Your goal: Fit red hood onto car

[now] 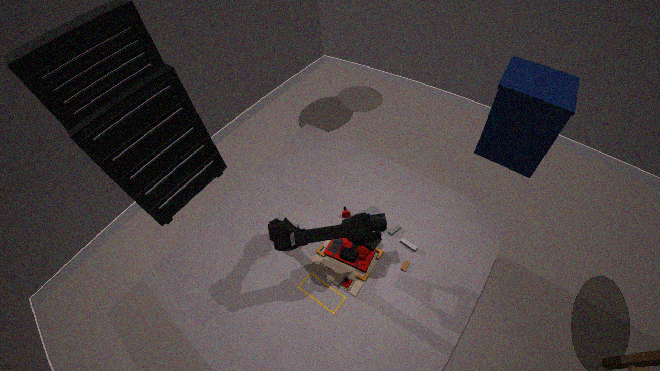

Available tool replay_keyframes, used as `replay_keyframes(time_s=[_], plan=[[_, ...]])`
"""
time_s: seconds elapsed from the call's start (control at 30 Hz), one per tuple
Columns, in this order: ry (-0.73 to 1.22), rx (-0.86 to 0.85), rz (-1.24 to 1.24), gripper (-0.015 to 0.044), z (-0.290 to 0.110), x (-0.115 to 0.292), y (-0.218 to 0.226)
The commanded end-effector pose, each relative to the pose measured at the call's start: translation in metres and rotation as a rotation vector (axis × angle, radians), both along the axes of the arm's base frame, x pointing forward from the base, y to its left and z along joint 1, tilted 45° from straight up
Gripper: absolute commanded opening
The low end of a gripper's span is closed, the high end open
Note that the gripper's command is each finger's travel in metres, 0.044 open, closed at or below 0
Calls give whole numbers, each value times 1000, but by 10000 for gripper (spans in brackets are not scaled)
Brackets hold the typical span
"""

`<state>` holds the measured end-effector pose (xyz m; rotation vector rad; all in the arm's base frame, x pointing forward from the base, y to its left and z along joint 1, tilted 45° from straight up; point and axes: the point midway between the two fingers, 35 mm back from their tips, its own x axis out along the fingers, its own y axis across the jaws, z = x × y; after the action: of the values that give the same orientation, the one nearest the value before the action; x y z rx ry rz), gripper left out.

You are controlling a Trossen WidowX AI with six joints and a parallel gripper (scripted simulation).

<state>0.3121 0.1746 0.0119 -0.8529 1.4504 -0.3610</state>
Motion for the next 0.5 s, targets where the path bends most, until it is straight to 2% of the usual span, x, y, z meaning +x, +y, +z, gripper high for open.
replay_keyframes(time_s=[0.0, 0.47], plan=[[-10, 10, -7, 0, -1, 2, 3], [-11, 9, -7, 0, -37, 4, -27]])
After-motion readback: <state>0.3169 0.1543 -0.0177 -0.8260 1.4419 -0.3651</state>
